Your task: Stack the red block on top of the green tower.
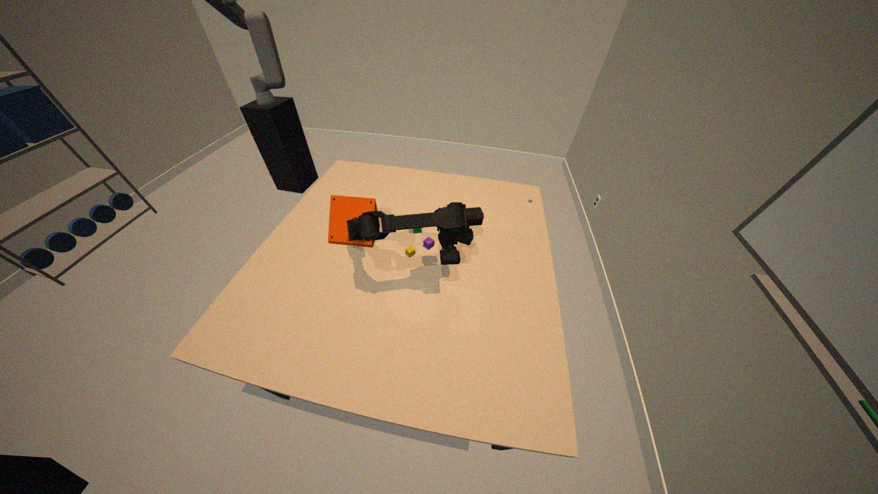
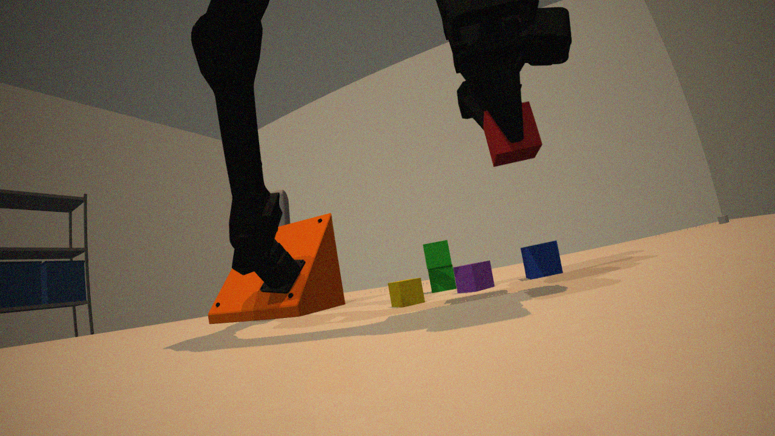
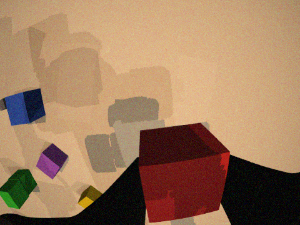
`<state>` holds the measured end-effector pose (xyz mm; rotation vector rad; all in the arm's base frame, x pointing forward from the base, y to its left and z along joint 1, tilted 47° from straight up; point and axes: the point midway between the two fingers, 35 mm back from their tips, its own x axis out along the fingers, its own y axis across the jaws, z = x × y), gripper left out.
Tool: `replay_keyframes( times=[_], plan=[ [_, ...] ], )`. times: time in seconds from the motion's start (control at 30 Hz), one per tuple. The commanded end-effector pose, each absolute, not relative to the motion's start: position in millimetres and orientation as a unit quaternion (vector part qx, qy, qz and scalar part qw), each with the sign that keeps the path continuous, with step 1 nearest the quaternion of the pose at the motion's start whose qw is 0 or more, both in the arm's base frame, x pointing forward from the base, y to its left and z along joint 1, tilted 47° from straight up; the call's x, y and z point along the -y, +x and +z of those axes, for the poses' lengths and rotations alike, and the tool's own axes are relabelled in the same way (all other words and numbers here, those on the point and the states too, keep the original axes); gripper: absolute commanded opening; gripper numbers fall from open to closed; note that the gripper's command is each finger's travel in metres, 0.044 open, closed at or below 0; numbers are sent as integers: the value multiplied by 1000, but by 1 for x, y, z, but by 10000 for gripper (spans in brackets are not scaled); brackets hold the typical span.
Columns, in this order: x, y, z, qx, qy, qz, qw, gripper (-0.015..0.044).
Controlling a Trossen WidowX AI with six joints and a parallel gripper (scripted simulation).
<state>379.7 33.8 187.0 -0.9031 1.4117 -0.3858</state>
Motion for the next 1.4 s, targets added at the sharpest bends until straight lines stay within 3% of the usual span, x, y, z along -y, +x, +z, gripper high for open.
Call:
replay_keyframes(
  times=[0.0, 0.53, 1.37],
  plan=[
    [-37, 378, 189, -622, -402, -166, 652, 0],
    [-116, 335, 107, -634, -398, -135, 649, 0],
    [-179, 203, 2, -630, -385, -171, 652, 0]
  ],
)
